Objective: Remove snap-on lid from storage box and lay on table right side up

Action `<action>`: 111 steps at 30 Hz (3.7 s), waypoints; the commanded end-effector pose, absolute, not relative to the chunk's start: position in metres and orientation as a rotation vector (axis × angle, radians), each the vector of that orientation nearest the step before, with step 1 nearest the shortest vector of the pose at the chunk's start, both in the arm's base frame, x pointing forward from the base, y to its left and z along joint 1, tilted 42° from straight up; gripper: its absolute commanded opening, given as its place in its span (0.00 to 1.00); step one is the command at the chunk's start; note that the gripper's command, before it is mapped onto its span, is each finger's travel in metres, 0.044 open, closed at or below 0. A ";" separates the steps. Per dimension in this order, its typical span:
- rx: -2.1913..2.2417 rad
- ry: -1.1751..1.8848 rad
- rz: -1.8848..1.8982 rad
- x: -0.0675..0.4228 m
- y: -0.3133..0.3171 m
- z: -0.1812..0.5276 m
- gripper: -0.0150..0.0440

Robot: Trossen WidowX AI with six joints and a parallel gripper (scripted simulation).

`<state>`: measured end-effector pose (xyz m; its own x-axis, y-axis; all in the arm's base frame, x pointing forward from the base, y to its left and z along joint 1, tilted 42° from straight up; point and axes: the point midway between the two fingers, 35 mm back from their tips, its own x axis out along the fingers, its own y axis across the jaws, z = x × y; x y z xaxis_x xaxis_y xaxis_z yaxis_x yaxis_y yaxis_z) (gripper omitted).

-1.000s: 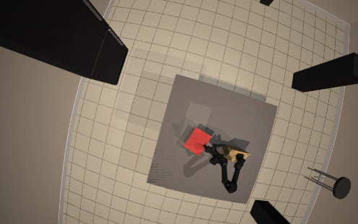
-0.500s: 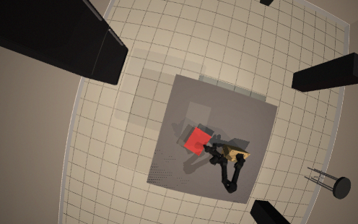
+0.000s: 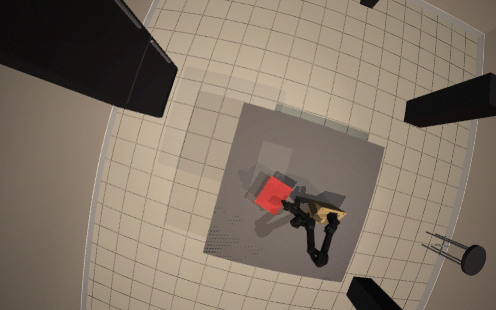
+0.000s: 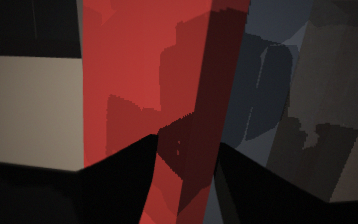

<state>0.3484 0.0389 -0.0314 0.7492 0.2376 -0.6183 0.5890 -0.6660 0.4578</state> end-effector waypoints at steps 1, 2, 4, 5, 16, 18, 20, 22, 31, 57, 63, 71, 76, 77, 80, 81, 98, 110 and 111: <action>2.280 0.619 -0.686 0.350 0.039 -0.031 0.25; 2.280 0.619 -0.686 0.350 0.039 -0.031 0.25; 2.280 0.619 -0.686 0.350 0.039 -0.031 0.25; 2.280 0.619 -0.686 0.350 0.039 -0.031 0.25; 2.280 0.619 -0.686 0.351 0.039 -0.031 0.25; 2.280 0.619 -0.686 0.351 0.038 -0.031 0.25; 2.280 0.619 -0.686 0.351 0.038 -0.031 0.25; 2.280 0.619 -0.686 0.351 0.038 -0.032 0.25; 2.280 0.619 -0.686 0.352 0.038 -0.032 0.25; 2.280 0.619 -0.681 0.354 0.020 -0.013 0.25; 2.279 0.618 -0.681 0.356 0.014 -0.008 0.25; 2.279 0.618 -0.680 0.359 0.007 0.000 0.25; 2.279 0.617 -0.680 0.362 0.002 0.004 0.25; 2.279 0.617 -0.680 0.362 0.001 0.005 0.25; 2.278 0.617 -0.680 0.364 -0.003 0.008 0.25; 2.278 0.617 -0.680 0.365 -0.004 0.008 0.25; 2.277 0.616 -0.679 0.378 -0.022 0.023 0.25; 2.276 0.615 -0.679 0.379 -0.033 0.035 0.25; 2.276 0.615 -0.679 0.379 -0.034 0.036 0.25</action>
